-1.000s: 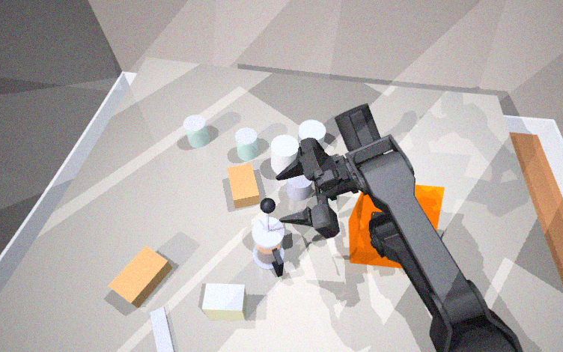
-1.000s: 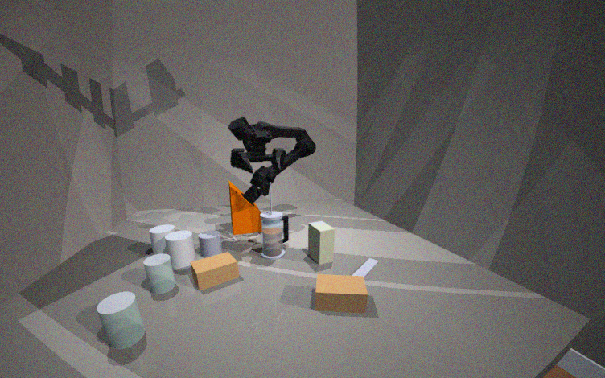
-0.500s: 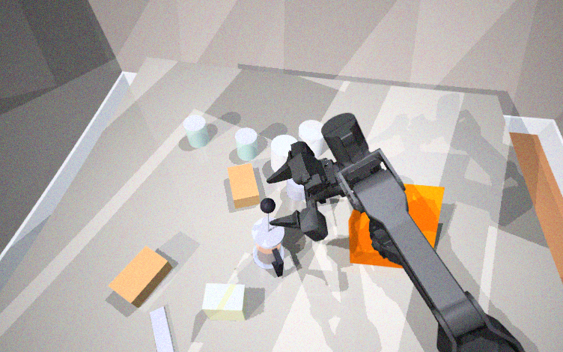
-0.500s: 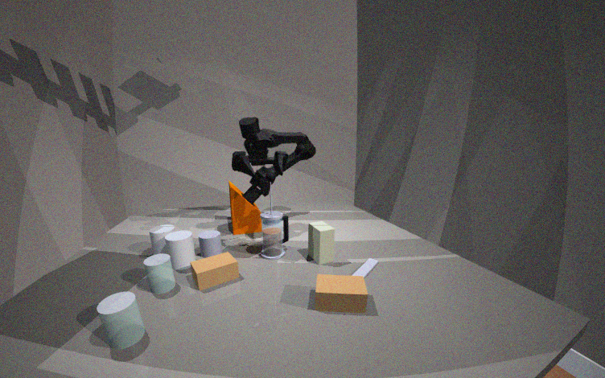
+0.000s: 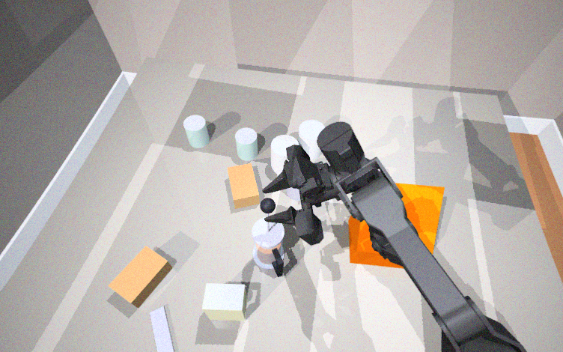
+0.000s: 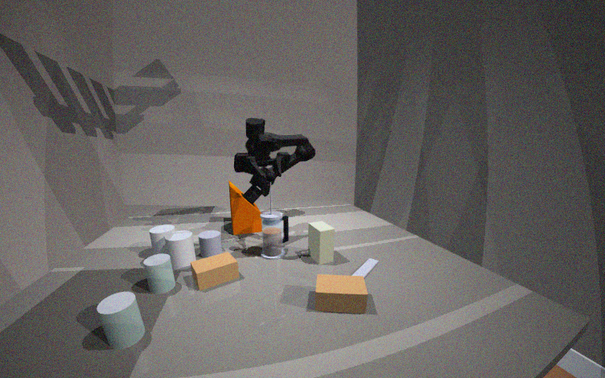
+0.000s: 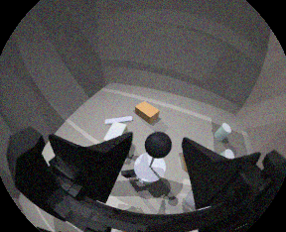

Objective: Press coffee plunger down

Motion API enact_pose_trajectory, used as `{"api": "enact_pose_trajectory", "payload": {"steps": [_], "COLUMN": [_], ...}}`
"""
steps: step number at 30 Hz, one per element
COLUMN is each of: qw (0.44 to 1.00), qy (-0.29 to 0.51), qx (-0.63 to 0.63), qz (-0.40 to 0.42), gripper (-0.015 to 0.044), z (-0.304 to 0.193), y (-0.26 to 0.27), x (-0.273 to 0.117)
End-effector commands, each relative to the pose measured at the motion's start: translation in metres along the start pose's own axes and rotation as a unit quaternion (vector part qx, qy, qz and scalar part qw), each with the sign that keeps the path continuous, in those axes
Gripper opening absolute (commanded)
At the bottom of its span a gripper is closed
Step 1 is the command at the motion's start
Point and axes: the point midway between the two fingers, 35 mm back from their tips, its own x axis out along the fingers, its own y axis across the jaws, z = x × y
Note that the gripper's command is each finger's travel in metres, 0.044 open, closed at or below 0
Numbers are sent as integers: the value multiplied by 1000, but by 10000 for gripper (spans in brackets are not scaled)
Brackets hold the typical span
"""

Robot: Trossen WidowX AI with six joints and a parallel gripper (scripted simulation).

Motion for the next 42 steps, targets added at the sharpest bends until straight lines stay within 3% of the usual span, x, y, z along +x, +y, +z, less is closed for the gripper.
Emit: {"api": "enact_pose_trajectory", "payload": {"steps": [1, 3, 7, 42], "qw": [1000, 1000, 1000, 1000], "qy": [0, 0, 0, 13], "qx": [2, 2, 2, -1], "qz": [-2, -2, -2, -9], "gripper": [204, 151, 125, 125], "z": [-1, -1, -1, -32], "y": [-1, -1, -1, -15], "x": [0, 0, 0, 27]}}
